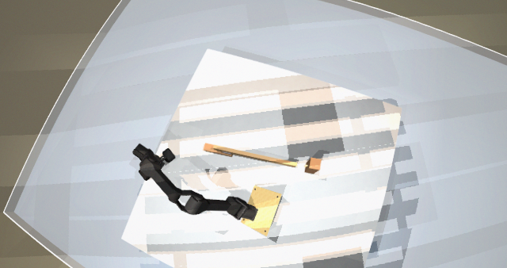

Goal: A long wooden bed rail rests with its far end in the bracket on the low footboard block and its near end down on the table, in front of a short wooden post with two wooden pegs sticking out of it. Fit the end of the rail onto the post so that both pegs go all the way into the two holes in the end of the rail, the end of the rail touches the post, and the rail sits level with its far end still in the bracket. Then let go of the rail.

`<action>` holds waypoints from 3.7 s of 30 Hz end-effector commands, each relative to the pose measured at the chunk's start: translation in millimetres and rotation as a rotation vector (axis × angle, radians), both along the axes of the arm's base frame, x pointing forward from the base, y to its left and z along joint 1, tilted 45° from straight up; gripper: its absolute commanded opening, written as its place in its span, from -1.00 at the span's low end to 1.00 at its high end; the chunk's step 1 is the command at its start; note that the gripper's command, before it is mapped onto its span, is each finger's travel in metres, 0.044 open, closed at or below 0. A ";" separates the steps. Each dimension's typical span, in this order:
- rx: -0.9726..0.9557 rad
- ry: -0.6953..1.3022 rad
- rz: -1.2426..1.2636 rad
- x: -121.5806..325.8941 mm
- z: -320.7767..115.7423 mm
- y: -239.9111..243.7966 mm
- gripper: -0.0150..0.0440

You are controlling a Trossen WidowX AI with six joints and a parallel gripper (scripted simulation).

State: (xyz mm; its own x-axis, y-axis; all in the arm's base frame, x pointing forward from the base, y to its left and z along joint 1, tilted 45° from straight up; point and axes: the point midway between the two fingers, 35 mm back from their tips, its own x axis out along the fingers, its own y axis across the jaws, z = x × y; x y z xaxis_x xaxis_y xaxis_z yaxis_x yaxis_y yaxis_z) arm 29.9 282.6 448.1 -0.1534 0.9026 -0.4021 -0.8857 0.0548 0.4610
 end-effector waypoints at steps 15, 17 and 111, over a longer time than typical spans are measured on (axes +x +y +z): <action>-0.438 -0.485 -0.160 253.7 -159.9 -50.2 1.00; -0.482 -0.509 -0.146 273.2 -178.4 -69.7 1.00; -0.310 -0.605 0.269 265.7 -461.0 -272.6 0.11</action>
State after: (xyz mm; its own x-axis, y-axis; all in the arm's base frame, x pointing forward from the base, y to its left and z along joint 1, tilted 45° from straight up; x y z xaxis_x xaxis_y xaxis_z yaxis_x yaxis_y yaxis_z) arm 296.6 8.9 -12.3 -0.0235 0.6922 -0.7214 -0.9806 -0.1564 -0.1181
